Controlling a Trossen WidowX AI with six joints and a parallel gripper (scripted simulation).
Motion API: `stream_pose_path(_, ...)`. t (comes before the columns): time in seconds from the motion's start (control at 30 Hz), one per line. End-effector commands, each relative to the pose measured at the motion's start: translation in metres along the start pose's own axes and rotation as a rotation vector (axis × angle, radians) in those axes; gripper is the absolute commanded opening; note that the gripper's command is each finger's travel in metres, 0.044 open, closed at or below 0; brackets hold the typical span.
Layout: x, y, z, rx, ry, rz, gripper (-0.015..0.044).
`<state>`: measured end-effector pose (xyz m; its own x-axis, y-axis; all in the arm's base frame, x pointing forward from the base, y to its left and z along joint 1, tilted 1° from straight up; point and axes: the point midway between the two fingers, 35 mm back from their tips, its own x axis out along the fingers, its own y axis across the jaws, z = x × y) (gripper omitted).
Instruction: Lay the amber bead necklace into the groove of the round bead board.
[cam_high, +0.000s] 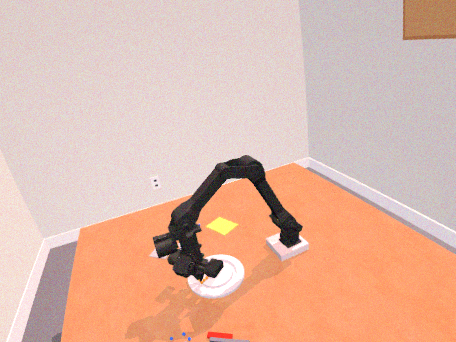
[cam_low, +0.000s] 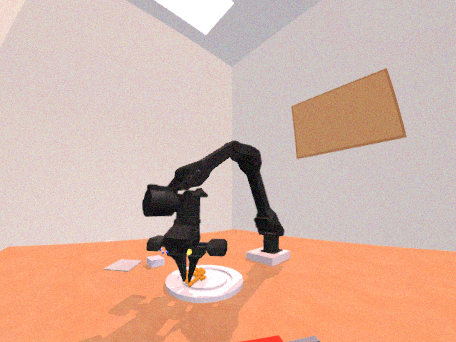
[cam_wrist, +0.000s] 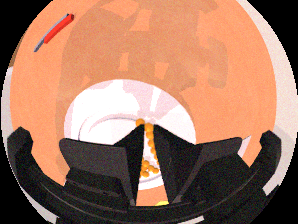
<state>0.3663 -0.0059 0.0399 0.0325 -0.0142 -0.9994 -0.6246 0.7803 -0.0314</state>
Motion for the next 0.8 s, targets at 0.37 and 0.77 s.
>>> stream_pose_path(0.37, 0.009, 0.001, 0.004, 0.006, -0.004, 0.001, 0.0000)
stream_pose_path(0.77, 0.007, 0.000, 0.005, 0.001, -0.007, -0.005, 0.0184)
